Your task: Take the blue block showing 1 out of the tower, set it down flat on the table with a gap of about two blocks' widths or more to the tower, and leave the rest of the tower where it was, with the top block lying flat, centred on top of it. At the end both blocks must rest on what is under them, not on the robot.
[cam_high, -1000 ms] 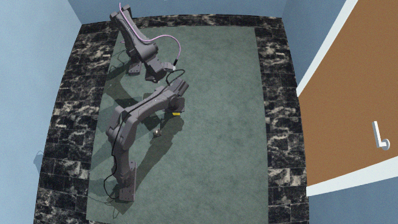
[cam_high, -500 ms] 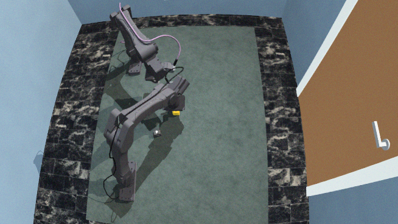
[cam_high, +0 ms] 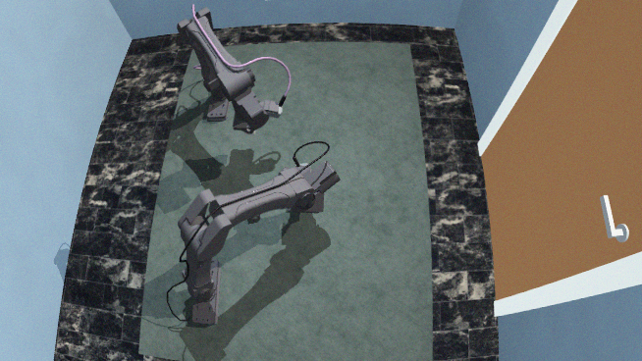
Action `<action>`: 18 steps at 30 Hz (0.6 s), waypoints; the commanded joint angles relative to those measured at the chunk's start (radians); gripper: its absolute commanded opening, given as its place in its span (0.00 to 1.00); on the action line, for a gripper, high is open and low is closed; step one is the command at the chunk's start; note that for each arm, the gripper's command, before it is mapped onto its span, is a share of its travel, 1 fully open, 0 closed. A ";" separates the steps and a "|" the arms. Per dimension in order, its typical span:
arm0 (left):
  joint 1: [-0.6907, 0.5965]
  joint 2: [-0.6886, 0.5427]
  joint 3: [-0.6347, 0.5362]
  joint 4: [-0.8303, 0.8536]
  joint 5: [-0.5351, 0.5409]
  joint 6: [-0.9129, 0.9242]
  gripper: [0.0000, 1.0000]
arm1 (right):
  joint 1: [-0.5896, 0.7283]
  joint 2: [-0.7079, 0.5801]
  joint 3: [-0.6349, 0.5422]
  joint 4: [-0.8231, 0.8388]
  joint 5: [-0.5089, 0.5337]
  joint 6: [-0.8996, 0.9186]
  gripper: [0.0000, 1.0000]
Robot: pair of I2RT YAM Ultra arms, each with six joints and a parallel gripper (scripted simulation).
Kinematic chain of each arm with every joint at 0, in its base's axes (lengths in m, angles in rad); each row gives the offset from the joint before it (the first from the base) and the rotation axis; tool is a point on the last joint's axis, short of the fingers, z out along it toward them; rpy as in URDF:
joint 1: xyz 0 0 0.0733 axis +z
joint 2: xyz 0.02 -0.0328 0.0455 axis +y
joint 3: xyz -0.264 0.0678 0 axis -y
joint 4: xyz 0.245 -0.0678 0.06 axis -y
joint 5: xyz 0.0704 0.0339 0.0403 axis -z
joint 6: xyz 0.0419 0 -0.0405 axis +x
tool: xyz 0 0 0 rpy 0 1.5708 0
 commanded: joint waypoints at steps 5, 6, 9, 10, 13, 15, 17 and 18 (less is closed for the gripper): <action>-0.002 -0.040 0.031 0.004 -0.017 -0.007 0.27 | -0.023 -0.037 -0.026 0.014 -0.022 -0.048 0.27; -0.003 -0.040 0.033 0.002 -0.016 -0.008 0.27 | -0.023 -0.037 -0.026 0.014 -0.022 -0.048 0.27; -0.003 -0.041 0.034 0.001 -0.016 -0.009 0.27 | -0.023 -0.037 -0.026 0.014 -0.022 -0.048 0.27; -0.003 -0.041 0.036 -0.003 -0.015 -0.011 0.27 | -0.015 -0.041 -0.011 -0.015 -0.023 -0.046 0.27; -0.002 -0.040 0.031 0.005 -0.017 -0.006 0.27 | -0.013 -0.027 -0.031 0.024 -0.014 -0.044 0.27; -0.002 -0.039 0.029 0.008 -0.018 -0.005 0.27 | -0.015 -0.021 -0.041 0.039 -0.014 -0.044 0.27; -0.002 -0.039 0.028 0.010 -0.018 -0.004 0.27 | -0.019 -0.017 -0.048 0.050 -0.014 -0.051 0.27; -0.002 -0.039 0.027 0.010 -0.018 -0.004 0.27 | -0.020 -0.015 -0.051 0.055 -0.014 -0.052 0.27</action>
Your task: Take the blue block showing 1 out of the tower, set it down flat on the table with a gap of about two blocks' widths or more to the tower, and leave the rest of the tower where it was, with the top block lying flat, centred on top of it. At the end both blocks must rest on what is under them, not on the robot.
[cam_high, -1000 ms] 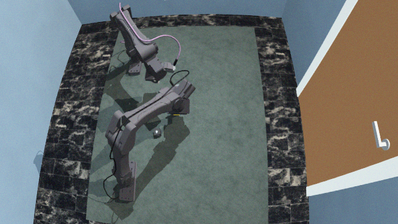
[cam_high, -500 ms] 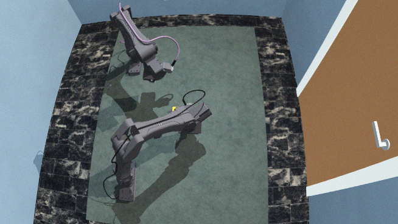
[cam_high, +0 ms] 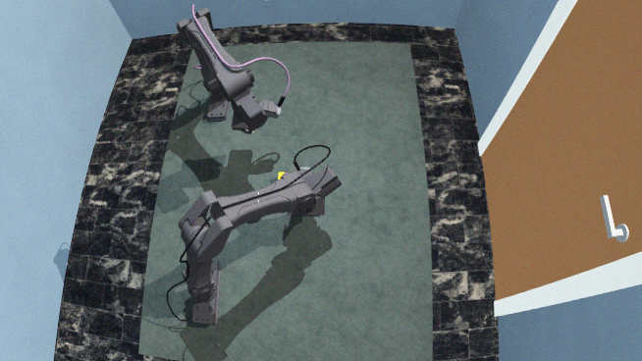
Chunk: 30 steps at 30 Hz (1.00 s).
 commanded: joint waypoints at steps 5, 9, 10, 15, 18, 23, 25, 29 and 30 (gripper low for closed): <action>0.008 -0.036 0.025 0.022 -0.024 -0.003 0.27 | 0.000 0.005 -0.038 0.055 -0.007 -0.016 0.27; 0.008 -0.036 0.025 0.023 -0.024 -0.002 0.27 | 0.000 0.006 -0.044 0.066 -0.007 -0.016 0.27; 0.008 -0.036 0.025 0.023 -0.024 -0.002 0.27 | -0.001 0.009 -0.047 0.072 -0.007 -0.016 0.27; 0.008 -0.036 0.025 0.023 -0.024 -0.002 0.27 | -0.003 0.012 -0.055 0.086 -0.007 -0.017 0.27; 0.008 -0.036 0.025 0.023 -0.024 -0.002 0.27 | -0.005 0.020 -0.059 0.093 -0.007 -0.017 0.27; 0.008 -0.036 0.025 0.023 -0.024 -0.002 0.27 | -0.007 0.025 -0.063 0.100 -0.007 -0.018 0.27; 0.008 -0.036 0.025 0.023 -0.024 -0.002 0.27 | -0.007 0.025 -0.063 0.100 -0.007 -0.018 0.27; 0.008 -0.036 0.025 0.023 -0.024 -0.002 0.27 | -0.008 0.024 -0.066 0.107 -0.007 -0.018 0.27; 0.008 -0.036 0.025 0.023 -0.024 -0.002 0.27 | -0.008 0.030 -0.068 0.110 -0.007 -0.018 0.27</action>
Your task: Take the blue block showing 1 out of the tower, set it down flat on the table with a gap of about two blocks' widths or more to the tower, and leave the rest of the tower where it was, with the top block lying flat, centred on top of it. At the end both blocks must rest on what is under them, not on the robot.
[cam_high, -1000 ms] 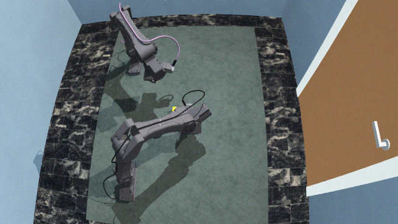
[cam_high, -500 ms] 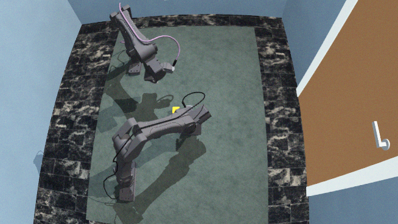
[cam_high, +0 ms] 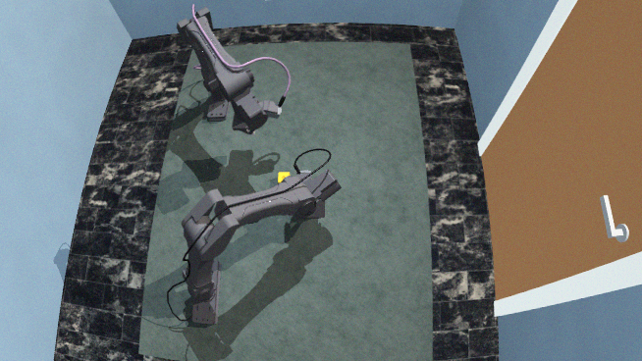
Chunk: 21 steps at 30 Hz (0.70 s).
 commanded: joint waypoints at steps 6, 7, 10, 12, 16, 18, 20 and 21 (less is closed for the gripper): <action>0.008 -0.036 0.025 0.009 -0.013 -0.002 0.27 | -0.008 0.006 -0.020 0.030 -0.007 -0.009 0.27; 0.008 -0.036 0.025 0.009 -0.013 -0.002 0.27 | -0.008 0.006 -0.020 0.030 -0.007 -0.009 0.27; 0.008 -0.036 0.025 0.009 -0.013 -0.002 0.27 | -0.008 0.006 -0.023 0.037 -0.007 -0.009 0.27; 0.008 -0.036 0.025 0.009 -0.013 -0.002 0.27 | -0.008 0.006 -0.023 0.037 -0.007 -0.009 0.27; 0.008 -0.036 0.025 0.009 -0.013 -0.002 0.27 | -0.008 0.013 -0.027 0.044 -0.007 -0.009 0.27; 0.008 -0.036 0.025 0.009 -0.013 -0.002 0.27 | -0.008 0.015 -0.029 0.048 -0.007 -0.009 0.27; 0.008 -0.036 0.025 0.009 -0.013 -0.002 0.27 | -0.008 0.017 -0.031 0.051 -0.007 -0.009 0.27; 0.008 -0.036 0.025 0.009 -0.013 -0.002 0.27 | -0.008 0.017 -0.031 0.051 -0.007 -0.009 0.27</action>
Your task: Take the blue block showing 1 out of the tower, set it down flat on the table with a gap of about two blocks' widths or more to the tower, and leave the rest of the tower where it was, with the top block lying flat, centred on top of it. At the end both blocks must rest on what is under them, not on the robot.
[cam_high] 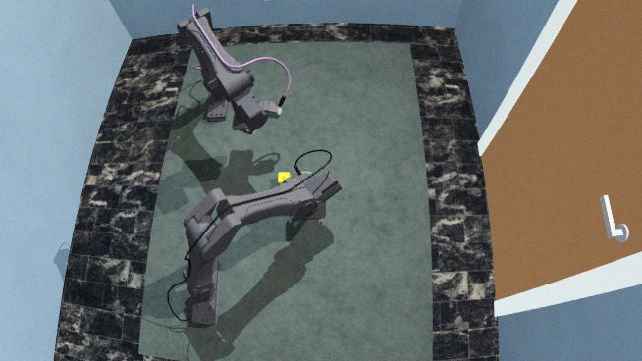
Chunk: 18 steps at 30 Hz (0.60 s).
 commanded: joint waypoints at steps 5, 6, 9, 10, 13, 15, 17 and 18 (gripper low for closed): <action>0.008 -0.036 0.025 0.009 -0.013 -0.002 0.27 | -0.008 -0.021 -0.004 -0.013 -0.007 -0.009 0.27; 0.008 -0.036 0.025 0.009 -0.013 -0.002 0.27 | -0.008 -0.021 -0.004 -0.013 -0.007 -0.009 0.27; 0.008 -0.036 0.025 0.009 -0.013 -0.002 0.27 | -0.008 -0.021 -0.004 -0.008 -0.007 -0.009 0.27; 0.008 -0.036 0.025 0.009 -0.013 -0.002 0.27 | -0.008 -0.021 -0.004 -0.008 -0.007 -0.009 0.27; 0.008 -0.036 0.025 0.009 -0.013 -0.002 0.27 | -0.002 -0.012 -0.004 -0.002 -0.007 -0.003 0.43; 0.008 -0.036 0.025 0.009 -0.013 -0.002 0.27 | -0.001 -0.032 -0.017 -0.004 -0.016 0.000 0.56; 0.008 -0.036 0.025 0.009 -0.013 -0.002 0.27 | 0.000 -0.044 -0.019 0.003 -0.016 0.008 0.56; 0.008 -0.036 0.025 0.009 -0.013 -0.002 0.27 | 0.000 -0.050 -0.021 0.006 -0.017 0.010 0.56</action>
